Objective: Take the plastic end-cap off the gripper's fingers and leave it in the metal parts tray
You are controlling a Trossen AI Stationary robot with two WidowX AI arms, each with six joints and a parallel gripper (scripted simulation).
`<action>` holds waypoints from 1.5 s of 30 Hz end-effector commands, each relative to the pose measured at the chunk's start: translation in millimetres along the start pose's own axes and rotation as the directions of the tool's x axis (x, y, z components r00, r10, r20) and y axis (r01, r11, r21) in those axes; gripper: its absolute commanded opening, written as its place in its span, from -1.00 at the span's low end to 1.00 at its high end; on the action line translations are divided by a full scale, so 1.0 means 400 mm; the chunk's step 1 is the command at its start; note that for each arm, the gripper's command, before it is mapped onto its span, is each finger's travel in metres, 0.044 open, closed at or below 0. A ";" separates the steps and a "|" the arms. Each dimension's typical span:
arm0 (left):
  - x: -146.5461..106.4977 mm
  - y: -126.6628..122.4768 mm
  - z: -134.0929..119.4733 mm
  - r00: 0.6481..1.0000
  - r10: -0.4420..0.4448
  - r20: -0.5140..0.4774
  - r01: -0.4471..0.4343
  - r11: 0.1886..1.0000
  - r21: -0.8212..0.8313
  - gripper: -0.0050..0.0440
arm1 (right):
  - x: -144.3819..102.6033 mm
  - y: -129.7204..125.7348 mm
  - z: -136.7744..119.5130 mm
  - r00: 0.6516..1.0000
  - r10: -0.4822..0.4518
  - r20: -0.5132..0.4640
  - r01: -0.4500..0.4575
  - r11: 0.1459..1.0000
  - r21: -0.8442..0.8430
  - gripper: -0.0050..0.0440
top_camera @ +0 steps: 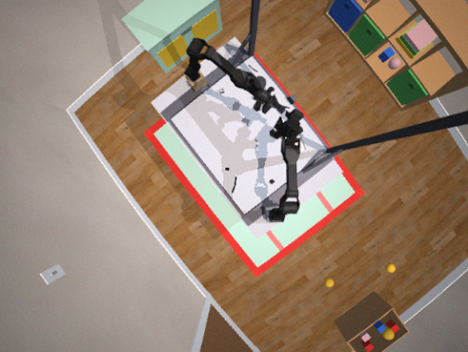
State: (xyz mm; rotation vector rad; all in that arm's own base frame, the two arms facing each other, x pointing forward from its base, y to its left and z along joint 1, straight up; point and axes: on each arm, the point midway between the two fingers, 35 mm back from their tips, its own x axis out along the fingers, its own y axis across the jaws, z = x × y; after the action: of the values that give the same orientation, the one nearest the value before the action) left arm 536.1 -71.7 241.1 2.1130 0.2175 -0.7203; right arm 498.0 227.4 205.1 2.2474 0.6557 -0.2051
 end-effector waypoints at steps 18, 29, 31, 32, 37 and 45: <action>0.028 0.028 -0.020 0.999 0.028 -0.020 -0.028 1.000 -0.005 0.08 | -0.018 0.028 -0.031 0.999 0.023 -0.030 -0.023 1.000 0.005 -0.80; 0.056 0.028 -0.020 0.999 0.027 -0.020 -0.027 1.000 -0.004 0.08 | -0.018 0.028 -0.031 0.999 0.023 -0.030 -0.023 1.000 0.005 -0.80; 0.058 0.028 -0.020 0.999 0.027 -0.020 -0.027 1.000 -0.004 0.08 | -0.018 0.028 -0.031 0.999 0.023 -0.030 -0.023 1.000 0.005 -0.80; 0.058 0.028 -0.020 0.999 0.027 -0.020 -0.027 1.000 -0.004 0.08 | -0.018 0.028 -0.031 0.999 0.023 -0.030 -0.023 1.000 0.005 -0.80; 0.062 0.028 -0.020 0.999 0.028 -0.020 -0.028 1.000 -0.003 -0.80 | -0.018 0.028 -0.031 0.999 0.023 -0.030 -0.023 1.000 0.005 -0.80; 0.062 0.028 -0.020 0.999 0.028 -0.020 -0.028 1.000 -0.003 -0.80 | -0.018 0.028 -0.031 0.999 0.023 -0.030 -0.023 1.000 0.005 -0.80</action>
State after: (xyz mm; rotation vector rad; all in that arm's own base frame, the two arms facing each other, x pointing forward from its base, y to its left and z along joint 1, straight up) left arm 564.0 -76.2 222.2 2.1117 0.2138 -0.7225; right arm 497.5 227.8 204.1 2.2462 0.6614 -0.2067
